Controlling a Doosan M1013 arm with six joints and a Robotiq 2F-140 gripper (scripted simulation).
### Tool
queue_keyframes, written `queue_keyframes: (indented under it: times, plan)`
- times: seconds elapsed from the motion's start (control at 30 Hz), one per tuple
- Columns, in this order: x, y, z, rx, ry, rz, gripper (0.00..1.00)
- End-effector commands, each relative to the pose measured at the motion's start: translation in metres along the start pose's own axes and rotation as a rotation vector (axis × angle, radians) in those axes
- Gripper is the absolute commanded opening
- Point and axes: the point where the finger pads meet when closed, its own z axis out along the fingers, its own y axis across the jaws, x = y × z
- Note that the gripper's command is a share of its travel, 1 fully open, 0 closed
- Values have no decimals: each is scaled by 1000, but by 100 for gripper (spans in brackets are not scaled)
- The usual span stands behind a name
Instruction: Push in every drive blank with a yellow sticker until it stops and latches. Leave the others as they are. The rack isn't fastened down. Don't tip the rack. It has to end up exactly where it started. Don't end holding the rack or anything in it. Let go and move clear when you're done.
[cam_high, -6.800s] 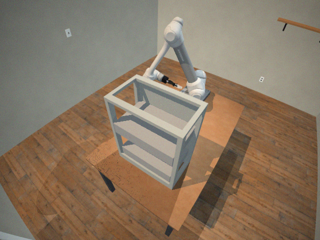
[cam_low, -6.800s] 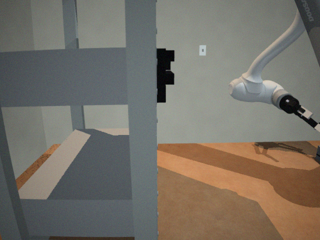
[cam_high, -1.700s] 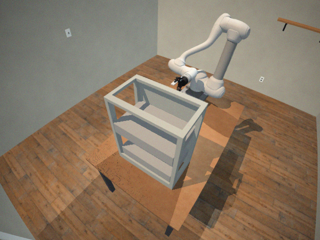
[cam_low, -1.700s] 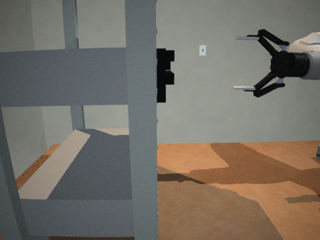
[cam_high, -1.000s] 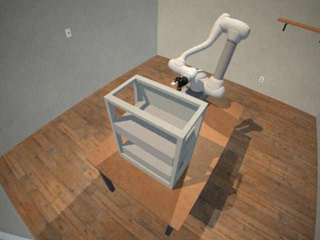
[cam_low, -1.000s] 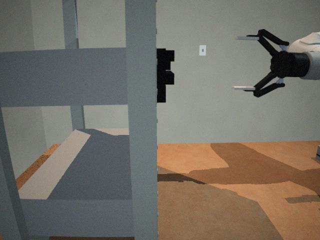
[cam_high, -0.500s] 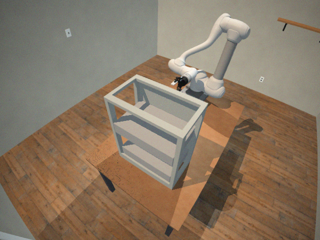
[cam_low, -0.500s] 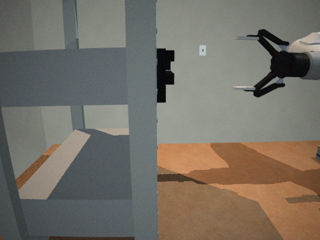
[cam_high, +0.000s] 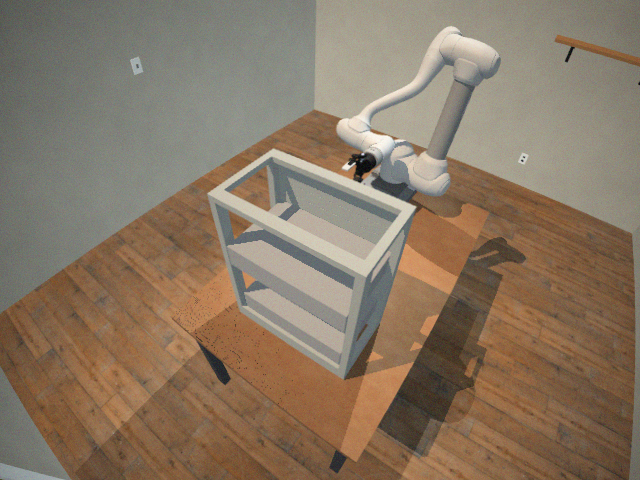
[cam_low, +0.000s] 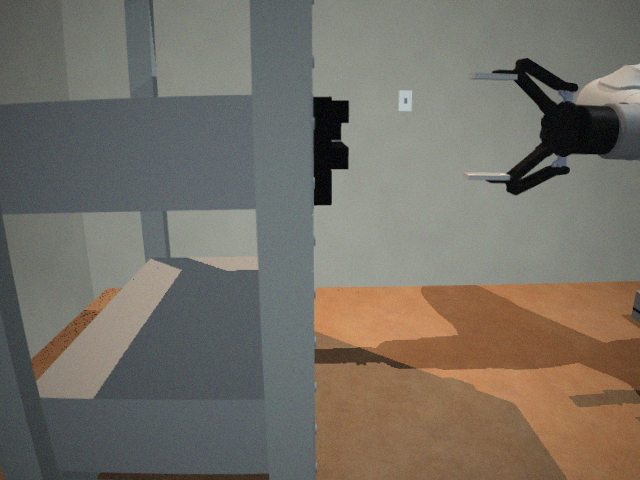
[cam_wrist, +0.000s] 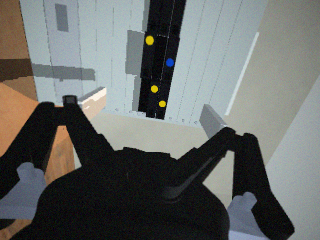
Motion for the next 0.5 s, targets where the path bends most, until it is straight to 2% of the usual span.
queue_keyframes:
  times: [0.0,0.23,0.47]
  plan:
    - [0,0,0,0,0,0,100]
    - [5,-3,10,0,0,0,100]
    - [17,-10,35,0,0,0,100]
